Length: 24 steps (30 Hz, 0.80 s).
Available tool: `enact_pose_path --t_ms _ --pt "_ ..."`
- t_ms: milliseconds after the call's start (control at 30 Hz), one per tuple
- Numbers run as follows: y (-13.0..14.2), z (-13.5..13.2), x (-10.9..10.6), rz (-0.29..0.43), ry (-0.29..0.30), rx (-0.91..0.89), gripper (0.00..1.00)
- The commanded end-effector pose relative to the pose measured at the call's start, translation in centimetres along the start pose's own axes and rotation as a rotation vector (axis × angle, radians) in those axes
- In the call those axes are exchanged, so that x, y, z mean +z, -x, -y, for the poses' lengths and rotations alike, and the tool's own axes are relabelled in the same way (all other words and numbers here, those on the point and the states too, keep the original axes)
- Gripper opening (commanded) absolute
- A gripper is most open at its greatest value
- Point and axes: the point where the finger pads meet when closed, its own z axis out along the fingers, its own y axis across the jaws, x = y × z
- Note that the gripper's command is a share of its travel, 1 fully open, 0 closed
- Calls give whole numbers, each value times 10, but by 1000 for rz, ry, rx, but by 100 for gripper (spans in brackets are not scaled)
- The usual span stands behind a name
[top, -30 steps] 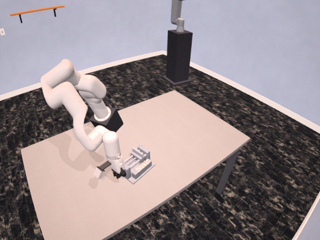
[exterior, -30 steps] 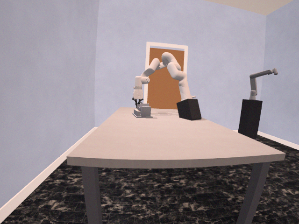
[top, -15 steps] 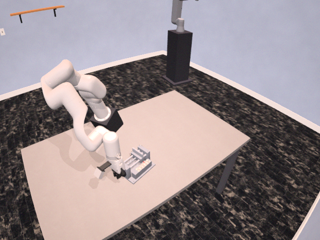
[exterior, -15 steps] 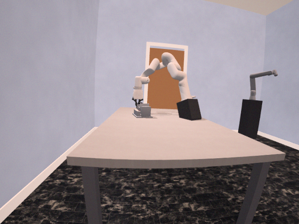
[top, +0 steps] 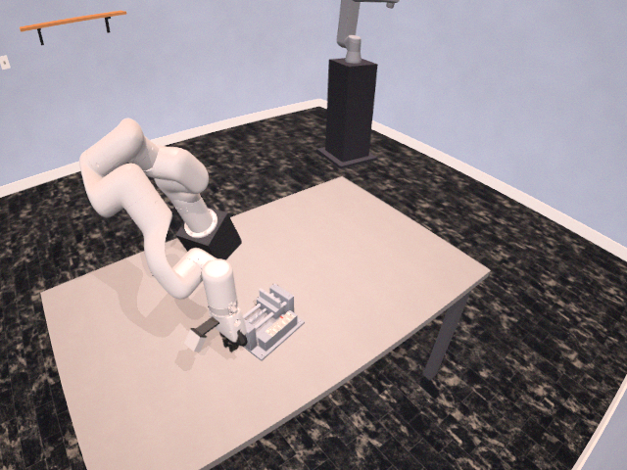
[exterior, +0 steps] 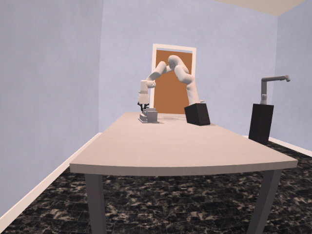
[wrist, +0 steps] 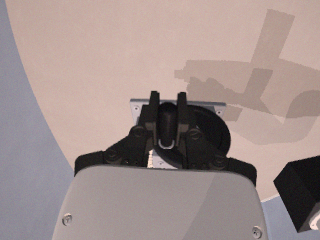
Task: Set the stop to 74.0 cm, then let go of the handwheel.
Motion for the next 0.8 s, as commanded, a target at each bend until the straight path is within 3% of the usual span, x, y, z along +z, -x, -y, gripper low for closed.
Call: enact_pose_path --t_ms 0,767 --pt "0 0 0 -1 0 -1 6" --pt "0 5 15 -1 1 -1 6"
